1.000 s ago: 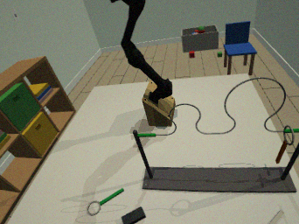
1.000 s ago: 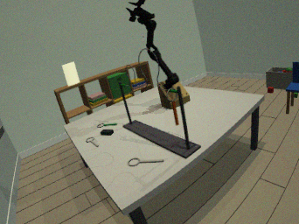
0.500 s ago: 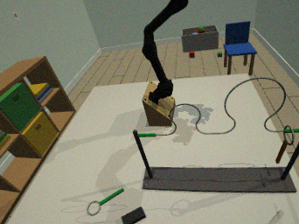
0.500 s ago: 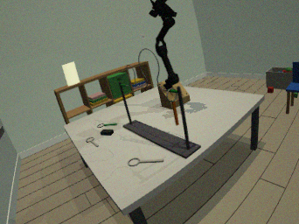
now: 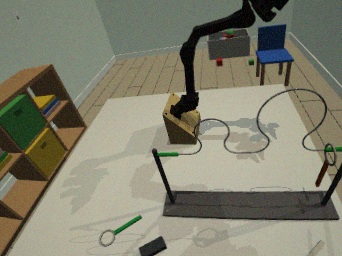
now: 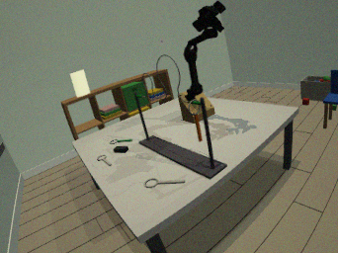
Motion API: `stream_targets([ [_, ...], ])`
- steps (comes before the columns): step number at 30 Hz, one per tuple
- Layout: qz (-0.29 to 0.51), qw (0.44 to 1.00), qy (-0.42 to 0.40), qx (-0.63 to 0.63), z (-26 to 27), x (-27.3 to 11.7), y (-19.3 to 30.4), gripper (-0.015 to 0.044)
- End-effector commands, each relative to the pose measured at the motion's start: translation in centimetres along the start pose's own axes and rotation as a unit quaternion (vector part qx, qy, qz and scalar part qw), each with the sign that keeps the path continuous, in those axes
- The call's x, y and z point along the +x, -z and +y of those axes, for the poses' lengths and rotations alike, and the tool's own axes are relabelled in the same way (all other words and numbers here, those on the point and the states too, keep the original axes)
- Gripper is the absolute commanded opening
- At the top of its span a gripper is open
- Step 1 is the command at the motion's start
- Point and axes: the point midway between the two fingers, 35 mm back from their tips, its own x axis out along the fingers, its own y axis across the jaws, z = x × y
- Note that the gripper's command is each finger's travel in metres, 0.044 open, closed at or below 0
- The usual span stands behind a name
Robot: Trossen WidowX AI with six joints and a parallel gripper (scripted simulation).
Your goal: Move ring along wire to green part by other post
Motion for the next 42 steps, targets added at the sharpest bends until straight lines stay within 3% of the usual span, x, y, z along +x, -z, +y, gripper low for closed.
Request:
stream_targets([
  [1,0.025,0.999,0.014,-0.027,0.3,0.1,6.1,0.016],
  [11,0.049,0.996,0.036,-0.07,-1.1,0.2,16.9,0.016],
  [20,0.084,0.984,0.089,-0.13,-6.2,-0.3,28.8,0.016],
  [31,0.111,0.957,0.161,-0.215,-16.4,-2.4,41.1,0.016],
  [42,0.114,0.918,0.232,-0.302,-29.4,-5.9,49.2,0.016],
])
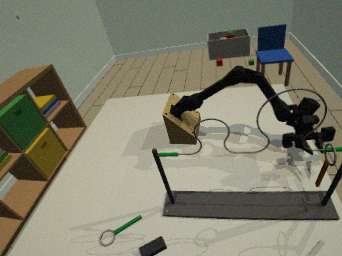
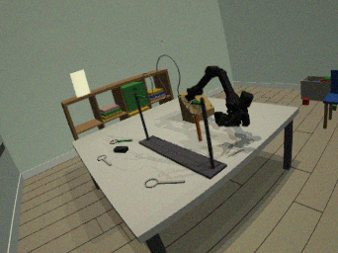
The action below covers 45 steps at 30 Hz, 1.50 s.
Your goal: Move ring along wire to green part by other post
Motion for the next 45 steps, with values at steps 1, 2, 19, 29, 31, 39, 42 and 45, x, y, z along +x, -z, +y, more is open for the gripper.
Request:
stream_targets([
  [1,0.0,0.999,0.038,-0.034,-3.6,1.3,5.4,0.016],
  [2,0.0,0.998,0.041,-0.037,-3.9,1.3,5.8,0.016],
  [19,-0.002,0.999,0.039,-0.038,-3.4,6.6,0.8,0.016],
  [29,-0.003,0.999,0.039,-0.038,-3.3,7.9,0.9,0.016],
  [31,-0.003,0.999,0.039,-0.038,-3.3,8.2,0.9,0.016],
  [39,-0.003,0.999,0.038,-0.038,-3.4,9.5,0.9,0.016],
  [42,-0.003,0.999,0.038,-0.038,-3.4,10.0,0.9,0.016],
  [45,-0.003,0.999,0.038,-0.038,-3.4,10.4,0.9,0.016],
])
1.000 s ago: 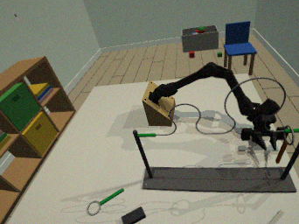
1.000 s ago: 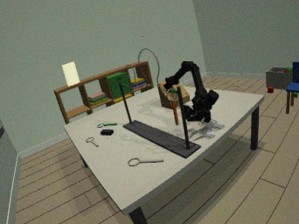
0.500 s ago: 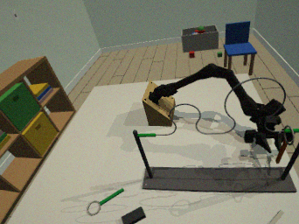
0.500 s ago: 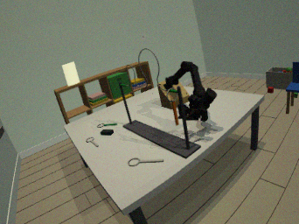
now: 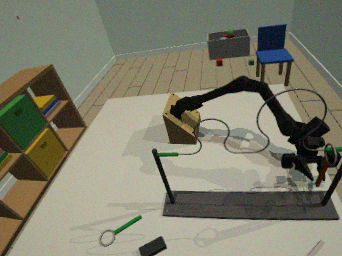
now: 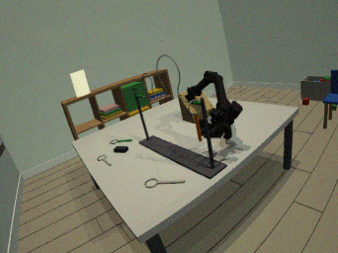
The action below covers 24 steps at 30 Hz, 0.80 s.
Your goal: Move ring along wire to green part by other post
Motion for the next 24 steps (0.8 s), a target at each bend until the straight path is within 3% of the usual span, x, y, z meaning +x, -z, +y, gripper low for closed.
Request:
stream_targets([
  [1,0.001,1.0,-0.001,0.002,0.1,0.8,0.0,0.016],
  [24,0.0,1.0,-0.002,0.002,-0.1,4.1,-0.1,0.016],
])
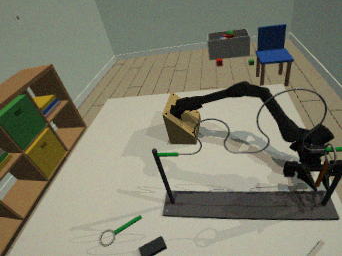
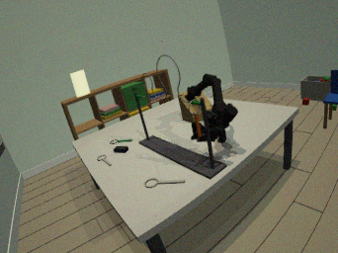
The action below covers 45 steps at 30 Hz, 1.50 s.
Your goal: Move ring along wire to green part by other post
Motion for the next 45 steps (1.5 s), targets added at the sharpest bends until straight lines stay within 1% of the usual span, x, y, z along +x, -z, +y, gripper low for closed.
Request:
stream_targets([
  [1,0.001,1.0,-0.001,0.002,0.06,0.4,-0.01,0.016],
  [26,0.001,1.0,-0.001,0.002,0.06,0.4,-0.01,0.016],
  [38,0.0,1.0,-0.001,0.001,0.04,0.39,-0.06,-0.015],
  [45,0.0,1.0,-0.001,0.001,0.04,0.39,-0.06,-0.015],
])
